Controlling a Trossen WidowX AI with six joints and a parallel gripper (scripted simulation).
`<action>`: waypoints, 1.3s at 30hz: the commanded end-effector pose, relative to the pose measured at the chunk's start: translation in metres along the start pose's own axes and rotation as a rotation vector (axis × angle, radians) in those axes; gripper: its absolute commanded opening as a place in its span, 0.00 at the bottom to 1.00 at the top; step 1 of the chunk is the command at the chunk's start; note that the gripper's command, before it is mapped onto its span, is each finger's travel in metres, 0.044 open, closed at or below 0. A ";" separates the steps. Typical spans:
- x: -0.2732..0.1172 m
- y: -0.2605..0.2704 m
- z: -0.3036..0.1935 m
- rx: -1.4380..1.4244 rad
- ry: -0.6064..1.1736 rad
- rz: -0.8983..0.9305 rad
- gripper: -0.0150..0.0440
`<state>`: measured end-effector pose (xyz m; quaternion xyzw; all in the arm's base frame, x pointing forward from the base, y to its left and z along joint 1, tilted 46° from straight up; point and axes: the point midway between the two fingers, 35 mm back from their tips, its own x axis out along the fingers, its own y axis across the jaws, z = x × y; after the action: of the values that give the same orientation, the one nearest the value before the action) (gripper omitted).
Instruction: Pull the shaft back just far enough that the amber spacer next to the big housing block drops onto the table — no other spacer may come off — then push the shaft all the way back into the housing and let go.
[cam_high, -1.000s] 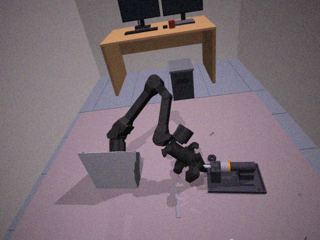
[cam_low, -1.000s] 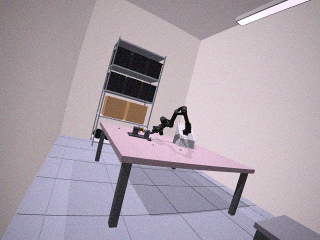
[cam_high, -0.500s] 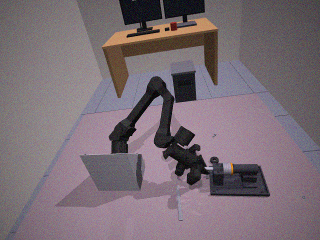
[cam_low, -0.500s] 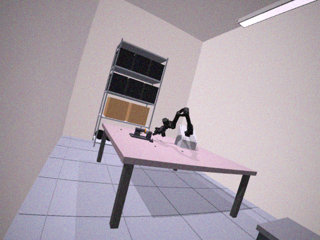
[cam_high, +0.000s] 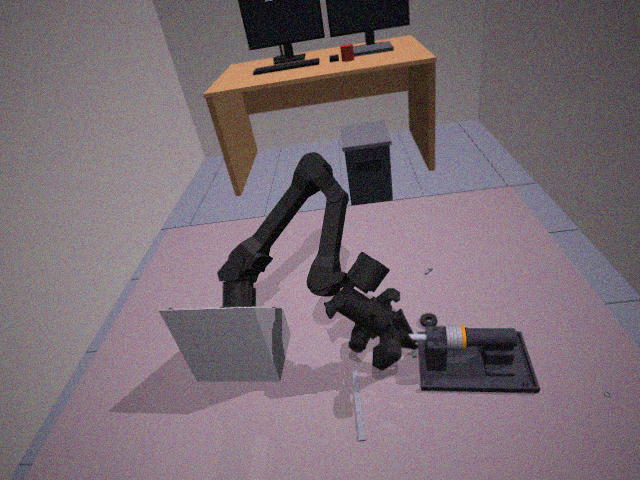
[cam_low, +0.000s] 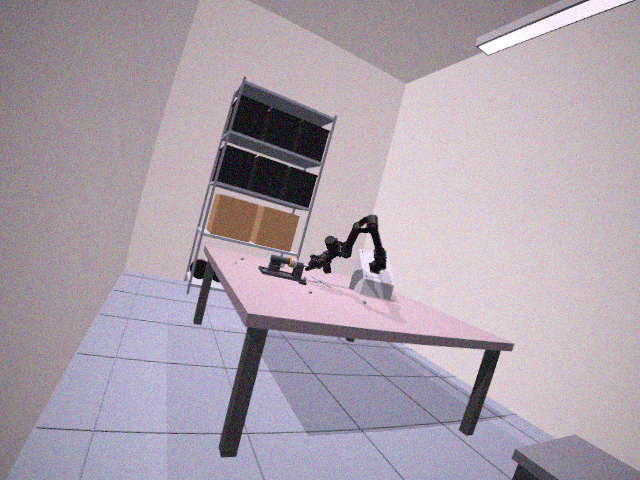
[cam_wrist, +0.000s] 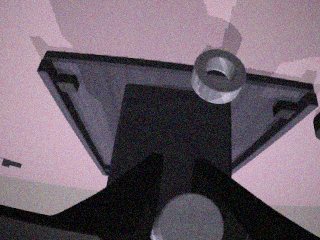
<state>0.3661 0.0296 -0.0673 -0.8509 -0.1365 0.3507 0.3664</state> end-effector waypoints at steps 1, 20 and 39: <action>-0.001 0.000 0.002 -0.002 -0.002 0.001 0.25; -0.003 0.000 0.003 -0.001 -0.002 0.001 0.25; -0.004 0.000 0.004 -0.001 -0.002 0.001 0.25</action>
<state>0.3620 0.0297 -0.0674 -0.8508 -0.1364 0.3509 0.3666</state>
